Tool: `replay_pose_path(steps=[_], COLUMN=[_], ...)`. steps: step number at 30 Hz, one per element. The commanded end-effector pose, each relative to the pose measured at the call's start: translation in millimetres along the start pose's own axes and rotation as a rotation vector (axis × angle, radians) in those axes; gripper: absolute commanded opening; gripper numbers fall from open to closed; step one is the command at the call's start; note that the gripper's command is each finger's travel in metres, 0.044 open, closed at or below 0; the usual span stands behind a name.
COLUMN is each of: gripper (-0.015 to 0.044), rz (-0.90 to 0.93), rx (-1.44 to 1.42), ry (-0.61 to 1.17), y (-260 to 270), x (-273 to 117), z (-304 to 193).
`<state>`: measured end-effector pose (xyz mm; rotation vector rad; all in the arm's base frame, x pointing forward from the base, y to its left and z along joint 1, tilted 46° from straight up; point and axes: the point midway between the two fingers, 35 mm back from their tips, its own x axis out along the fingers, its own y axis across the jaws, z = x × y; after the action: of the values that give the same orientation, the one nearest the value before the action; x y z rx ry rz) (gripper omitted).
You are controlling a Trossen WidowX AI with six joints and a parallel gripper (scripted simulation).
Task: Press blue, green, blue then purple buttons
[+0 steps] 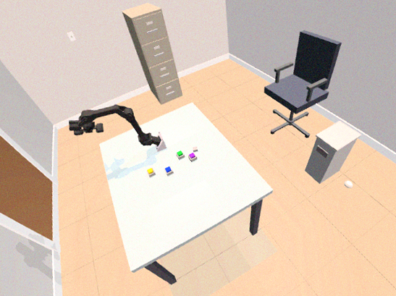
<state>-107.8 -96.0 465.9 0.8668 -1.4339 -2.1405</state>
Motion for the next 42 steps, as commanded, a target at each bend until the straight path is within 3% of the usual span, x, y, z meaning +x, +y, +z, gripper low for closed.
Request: replay_pose_path(steps=[1, 7, 12, 18, 25, 34, 42], gripper=[0.0400, 0.0400, 0.0400, 0.0400, 0.0400, 0.0400, 0.0400], rz=[-0.002, -0.053, -0.052, 0.008, 0.158, 0.495, 0.928], rx=[-0.009, -0.319, -0.639, -1.051, -1.559, -2.224, -2.773], ry=[0.008, 0.259, 0.478, 0.706, 0.897, 0.975, 0.806], y=[0.2, -0.7, -15.0, -52.3, -122.9, -241.3, -351.1], x=[1.5, 32.3, 31.7, -3.9, -78.5, -187.1, -255.6], z=[-2.3, -85.3, -170.3, -264.1, -340.8, -364.2, -320.6])
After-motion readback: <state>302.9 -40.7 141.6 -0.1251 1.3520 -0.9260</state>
